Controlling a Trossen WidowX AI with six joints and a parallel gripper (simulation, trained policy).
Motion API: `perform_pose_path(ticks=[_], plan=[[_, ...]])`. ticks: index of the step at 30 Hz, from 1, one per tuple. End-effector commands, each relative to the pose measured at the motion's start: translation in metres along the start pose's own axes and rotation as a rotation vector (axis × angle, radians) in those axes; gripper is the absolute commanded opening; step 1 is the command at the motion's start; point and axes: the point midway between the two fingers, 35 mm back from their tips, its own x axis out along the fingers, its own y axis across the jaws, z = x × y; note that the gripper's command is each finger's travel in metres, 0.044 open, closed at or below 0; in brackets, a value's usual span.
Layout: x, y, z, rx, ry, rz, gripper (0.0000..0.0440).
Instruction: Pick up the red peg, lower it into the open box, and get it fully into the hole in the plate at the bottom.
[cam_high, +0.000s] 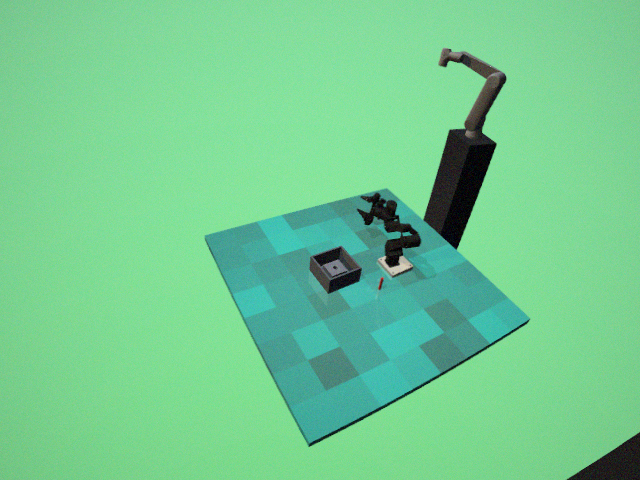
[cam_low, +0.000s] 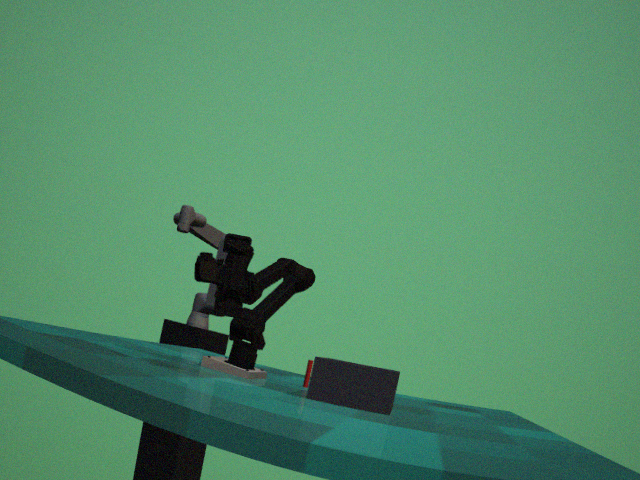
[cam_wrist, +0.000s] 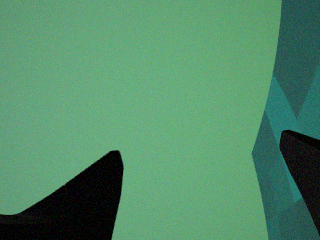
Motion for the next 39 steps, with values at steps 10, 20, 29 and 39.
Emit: perform_pose_path(ticks=[10, 20, 29, 39], plan=[[0.042, 0.005, -0.035, -0.122, 0.103, -0.051, 0.044], [0.079, 0.006, -0.096, -0.27, 0.219, -0.136, 0.044], [0.088, 0.0, -0.162, -0.421, 0.353, -0.242, 0.044], [0.064, -0.017, -0.236, -0.598, 0.554, -0.391, 0.044]])
